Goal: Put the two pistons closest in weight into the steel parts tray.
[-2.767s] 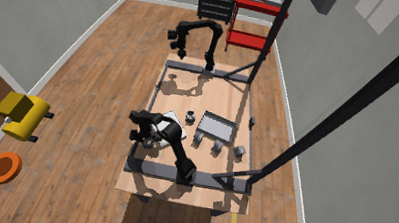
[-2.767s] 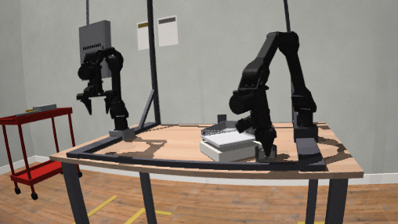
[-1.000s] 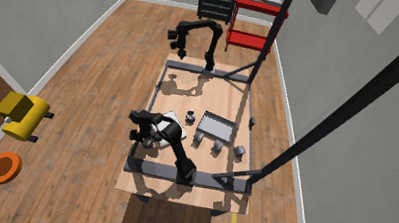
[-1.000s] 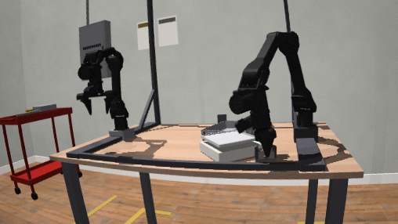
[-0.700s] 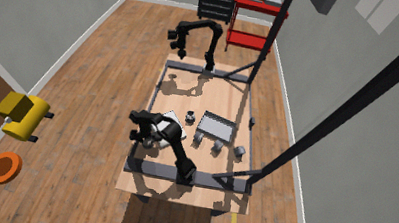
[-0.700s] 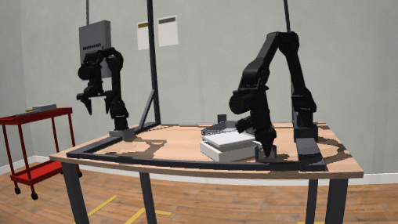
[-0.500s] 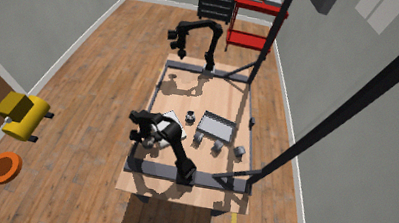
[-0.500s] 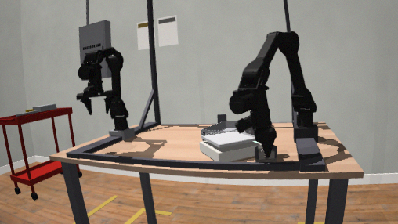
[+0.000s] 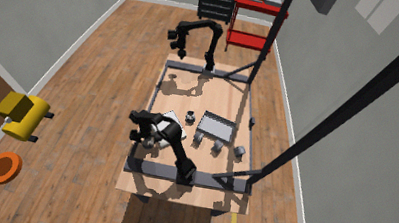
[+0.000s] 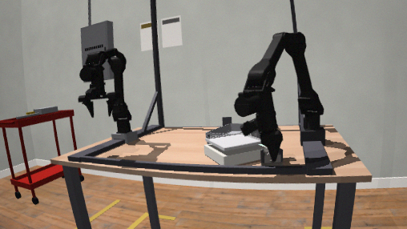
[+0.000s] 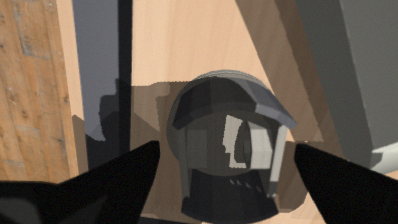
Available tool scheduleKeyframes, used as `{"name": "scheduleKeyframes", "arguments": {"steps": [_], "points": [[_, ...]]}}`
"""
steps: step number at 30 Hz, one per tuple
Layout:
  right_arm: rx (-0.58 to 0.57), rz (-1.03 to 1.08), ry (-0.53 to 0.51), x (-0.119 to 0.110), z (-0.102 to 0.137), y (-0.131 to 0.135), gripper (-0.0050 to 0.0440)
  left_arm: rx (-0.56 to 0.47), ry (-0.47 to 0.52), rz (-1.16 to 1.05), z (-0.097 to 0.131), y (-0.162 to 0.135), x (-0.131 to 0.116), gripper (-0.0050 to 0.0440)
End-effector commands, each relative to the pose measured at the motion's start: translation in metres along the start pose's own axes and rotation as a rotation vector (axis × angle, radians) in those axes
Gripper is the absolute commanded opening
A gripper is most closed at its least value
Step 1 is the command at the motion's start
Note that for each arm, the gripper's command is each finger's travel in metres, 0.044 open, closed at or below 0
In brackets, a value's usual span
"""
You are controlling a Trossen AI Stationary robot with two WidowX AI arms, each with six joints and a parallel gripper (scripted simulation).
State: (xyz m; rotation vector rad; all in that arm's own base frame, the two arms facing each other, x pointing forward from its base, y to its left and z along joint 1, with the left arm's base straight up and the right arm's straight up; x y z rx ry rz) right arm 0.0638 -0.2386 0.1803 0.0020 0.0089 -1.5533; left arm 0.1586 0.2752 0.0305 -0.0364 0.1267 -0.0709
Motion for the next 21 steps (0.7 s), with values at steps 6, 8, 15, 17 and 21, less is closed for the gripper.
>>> {"name": "scheduleKeyframes", "arguments": {"steps": [6,8,15,17,21], "points": [[0.010,-0.001,-0.030,0.004,0.008,0.001,0.0400,0.051,-0.022,0.007,0.023,0.008,0.001,0.0378],[0.010,-0.001,-0.030,0.004,0.008,0.001,0.0400,0.051,-0.022,0.007,0.026,0.008,0.001,0.0378],[0.010,-0.001,-0.030,0.004,0.008,0.001,0.0400,0.051,-0.022,0.007,0.038,0.007,0.001,0.0378],[0.010,-0.001,-0.030,0.004,0.008,0.001,0.0400,0.051,-0.023,0.007,0.042,0.007,0.001,0.0378],[0.010,-0.001,-0.030,0.004,0.008,0.001,0.0400,0.051,-0.023,0.006,0.045,0.007,0.001,0.0378]]}}
Point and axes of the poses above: on each arm, the point midway between the two fingers, 35 mm back from their tips, its own z axis back along the fingers, its own y axis across the jaws, x = y × z, the point moved 3 cm from there along z, back along the fingers, and after that the axes turned 14 degrees about -z, right-handed, at the moved point
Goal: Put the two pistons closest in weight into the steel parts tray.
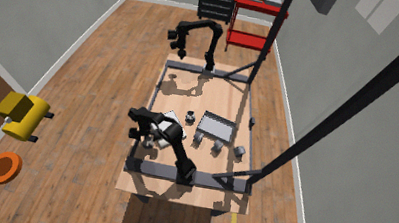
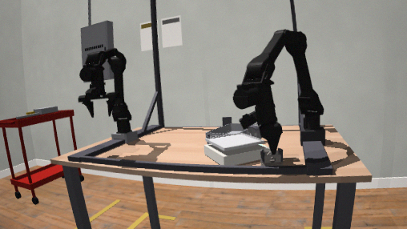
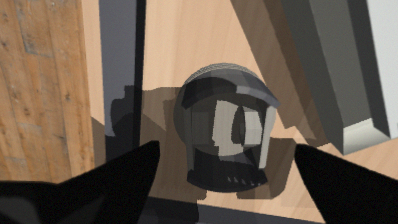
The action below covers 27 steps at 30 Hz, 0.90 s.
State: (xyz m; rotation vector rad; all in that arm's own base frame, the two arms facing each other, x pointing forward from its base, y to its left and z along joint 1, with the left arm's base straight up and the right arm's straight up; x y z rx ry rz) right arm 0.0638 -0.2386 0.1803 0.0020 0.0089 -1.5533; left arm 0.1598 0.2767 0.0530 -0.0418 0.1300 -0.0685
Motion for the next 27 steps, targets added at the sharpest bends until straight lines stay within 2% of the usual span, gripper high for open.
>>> {"name": "scheduleKeyframes", "arguments": {"steps": [1,27], "points": [[0.010,-0.001,-0.030,0.004,0.008,0.001,0.0400,0.057,-0.026,0.004,0.024,0.006,0.003,0.0378],[0.010,-0.001,-0.030,0.004,0.008,0.001,0.0400,0.058,-0.026,0.003,0.062,0.004,0.002,0.0378]]}}
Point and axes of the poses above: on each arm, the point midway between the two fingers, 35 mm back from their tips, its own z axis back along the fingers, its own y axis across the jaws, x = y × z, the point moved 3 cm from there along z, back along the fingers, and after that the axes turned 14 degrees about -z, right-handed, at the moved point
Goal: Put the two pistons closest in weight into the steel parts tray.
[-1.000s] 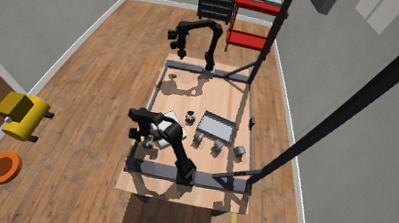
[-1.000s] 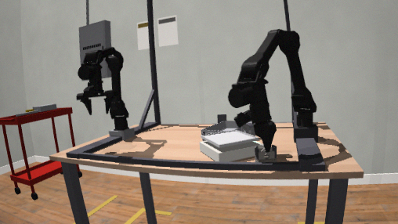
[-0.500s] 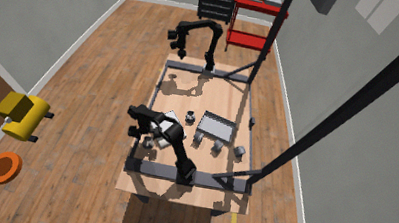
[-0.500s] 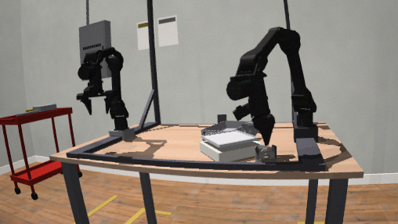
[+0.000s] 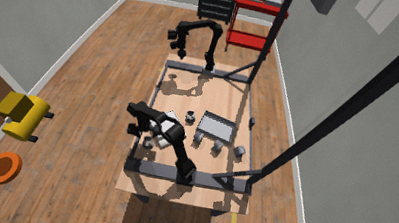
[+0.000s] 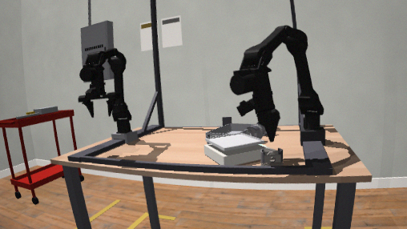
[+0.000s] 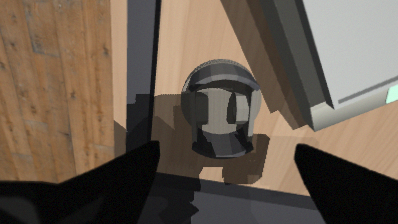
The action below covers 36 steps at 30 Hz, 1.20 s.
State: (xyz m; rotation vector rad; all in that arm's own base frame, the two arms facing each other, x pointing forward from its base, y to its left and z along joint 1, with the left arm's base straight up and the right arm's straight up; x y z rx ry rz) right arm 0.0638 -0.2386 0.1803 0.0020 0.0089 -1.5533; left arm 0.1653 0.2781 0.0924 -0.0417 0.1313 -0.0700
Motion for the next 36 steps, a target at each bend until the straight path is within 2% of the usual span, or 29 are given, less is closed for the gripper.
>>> {"name": "scheduleKeyframes", "arguments": {"steps": [1,3,5,17,23,26,36], "points": [[0.010,-0.001,-0.030,0.004,0.008,0.001,0.0400,0.058,-0.027,0.005,0.028,0.004,0.000,0.0378],[0.010,-0.001,-0.030,0.004,0.008,0.001,0.0400,0.058,-0.027,0.005,0.038,0.003,-0.001,0.0378],[0.010,-0.001,-0.030,0.004,0.008,0.001,0.0400,0.058,-0.027,0.005,0.038,0.003,-0.001,0.0378],[0.010,-0.001,-0.030,0.004,0.008,0.001,0.0400,0.058,-0.026,0.004,0.094,-0.002,-0.010,0.0378],[0.010,-0.001,-0.030,0.004,0.008,0.001,0.0400,0.042,-0.016,0.001,0.091,-0.001,-0.009,0.0378],[0.010,-0.001,-0.030,0.004,0.008,0.001,0.0400,0.050,-0.044,0.090,0.095,-0.002,-0.012,0.0378],[0.010,-0.001,-0.030,0.004,0.008,0.001,0.0400,0.025,-0.081,0.351,0.090,-0.005,-0.014,0.0378]]}}
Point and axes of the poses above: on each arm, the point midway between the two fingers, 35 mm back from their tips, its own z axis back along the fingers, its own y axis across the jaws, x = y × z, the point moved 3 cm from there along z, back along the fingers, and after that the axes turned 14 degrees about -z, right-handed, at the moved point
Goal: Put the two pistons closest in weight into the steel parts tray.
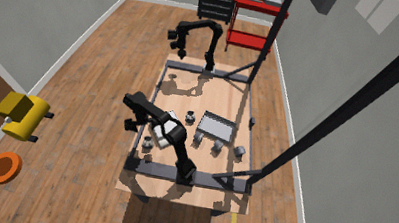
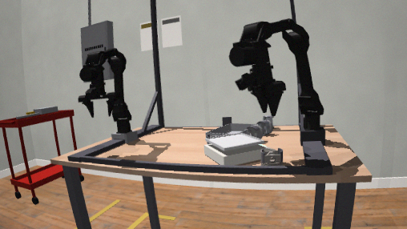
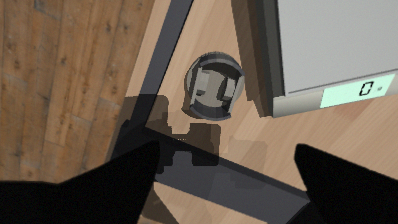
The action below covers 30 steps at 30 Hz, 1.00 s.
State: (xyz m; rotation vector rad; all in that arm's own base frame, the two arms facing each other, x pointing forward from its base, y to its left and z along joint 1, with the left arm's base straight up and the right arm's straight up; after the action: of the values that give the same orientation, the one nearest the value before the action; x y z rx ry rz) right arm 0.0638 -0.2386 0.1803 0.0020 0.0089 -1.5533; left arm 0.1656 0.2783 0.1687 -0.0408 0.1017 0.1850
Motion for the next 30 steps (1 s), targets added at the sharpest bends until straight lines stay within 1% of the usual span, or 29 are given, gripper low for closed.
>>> {"name": "scheduleKeyframes", "arguments": {"steps": [1,3,18,20,24,30], "points": [[0.010,-0.001,-0.030,0.0038,0.0082,0.0007,0.0400,0.034,-0.056,0.123,0.0139,-0.0005,-0.0039,0.0378],[0.010,-0.001,-0.030,0.0038,0.0082,0.0007,0.0400,0.034,-0.056,0.123,0.0139,-0.0005,-0.0039,0.0378],[0.010,-0.001,-0.030,0.0038,0.0082,0.0007,0.0400,0.016,-0.125,0.516,0.0136,-0.0008,-0.0056,0.0378],[0.010,-0.001,-0.030,0.0038,0.0082,0.0007,0.0400,0.016,-0.125,0.516,0.0136,-0.0008,-0.0056,0.0378],[0.010,-0.001,-0.030,0.0038,0.0082,0.0007,0.0400,0.011,-0.143,0.620,0.0135,-0.0011,-0.0059,0.0378],[0.010,-0.001,-0.030,0.0038,0.0082,0.0007,0.0400,0.018,-0.149,0.639,0.0131,-0.0008,-0.0061,0.0378]]}}
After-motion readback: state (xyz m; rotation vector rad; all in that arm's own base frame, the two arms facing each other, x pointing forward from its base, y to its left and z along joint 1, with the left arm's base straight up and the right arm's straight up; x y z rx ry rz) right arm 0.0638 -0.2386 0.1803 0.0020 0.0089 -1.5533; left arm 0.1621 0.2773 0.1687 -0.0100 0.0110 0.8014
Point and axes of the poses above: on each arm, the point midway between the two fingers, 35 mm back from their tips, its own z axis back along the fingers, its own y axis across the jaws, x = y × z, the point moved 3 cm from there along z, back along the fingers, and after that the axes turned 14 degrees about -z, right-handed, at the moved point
